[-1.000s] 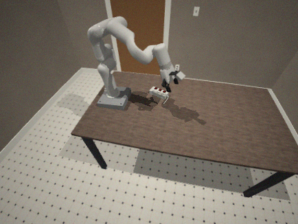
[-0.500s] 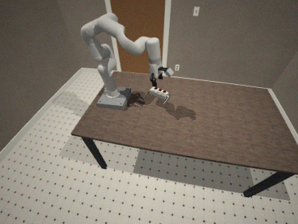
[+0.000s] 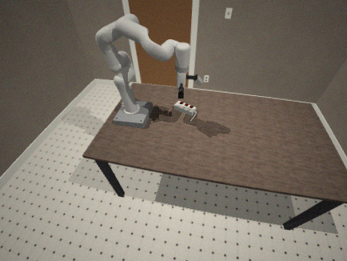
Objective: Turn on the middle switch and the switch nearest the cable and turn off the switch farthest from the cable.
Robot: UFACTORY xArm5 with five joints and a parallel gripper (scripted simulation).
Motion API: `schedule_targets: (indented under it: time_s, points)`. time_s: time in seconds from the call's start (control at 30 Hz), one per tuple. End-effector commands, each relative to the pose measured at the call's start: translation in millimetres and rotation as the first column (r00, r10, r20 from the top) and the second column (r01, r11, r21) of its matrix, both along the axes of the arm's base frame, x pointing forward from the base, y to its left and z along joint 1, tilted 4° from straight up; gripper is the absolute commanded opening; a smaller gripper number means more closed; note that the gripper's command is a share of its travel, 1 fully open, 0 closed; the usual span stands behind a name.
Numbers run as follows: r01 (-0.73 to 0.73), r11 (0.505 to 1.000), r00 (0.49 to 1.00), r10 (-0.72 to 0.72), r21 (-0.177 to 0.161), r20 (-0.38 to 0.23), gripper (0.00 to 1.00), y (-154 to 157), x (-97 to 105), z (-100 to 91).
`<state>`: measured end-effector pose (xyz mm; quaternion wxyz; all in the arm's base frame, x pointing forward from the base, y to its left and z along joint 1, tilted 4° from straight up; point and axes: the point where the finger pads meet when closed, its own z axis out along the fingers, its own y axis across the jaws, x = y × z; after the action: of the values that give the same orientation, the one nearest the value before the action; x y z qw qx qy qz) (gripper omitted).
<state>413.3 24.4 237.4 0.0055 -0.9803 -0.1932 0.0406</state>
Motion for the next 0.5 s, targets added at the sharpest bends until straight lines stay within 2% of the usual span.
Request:
schedule_targets:
  time_s: [0.0,0.03,0.07,0.17,0.2,0.23,0.27,0.33,0.37,0.43,0.47]
  points:
    - [-0.218,0.976,0.974,0.219,0.023,-0.056,1.0,14,7,-5.0]
    - [-0.218,0.976,0.974,0.219,0.023,-0.056,1.0,14,7,-5.0]
    - [-0.312,0.949,0.946,0.314,0.039,-0.076,1.0,20,10,-8.5]
    - [-0.312,0.949,0.946,0.314,0.039,-0.076,1.0,20,10,-8.5]
    - [-0.401,0.914,0.909,0.405,0.059,-0.094,1.0,27,13,-12.2]
    - [-0.401,0.914,0.909,0.405,0.059,-0.094,1.0,27,13,-12.2]
    - [-0.486,0.87,0.864,0.492,0.081,-0.109,1.0,33,15,-16.1]
    - [-0.486,0.87,0.864,0.492,0.081,-0.109,1.0,33,15,-16.1]
    - [-0.564,0.819,0.81,0.574,0.107,-0.122,1.0,40,17,-20.1]
    - [-0.564,0.819,0.81,0.574,0.107,-0.122,1.0,40,17,-20.1]
    - [-0.636,0.76,0.749,0.65,0.134,-0.131,1.0,46,19,-24.2]
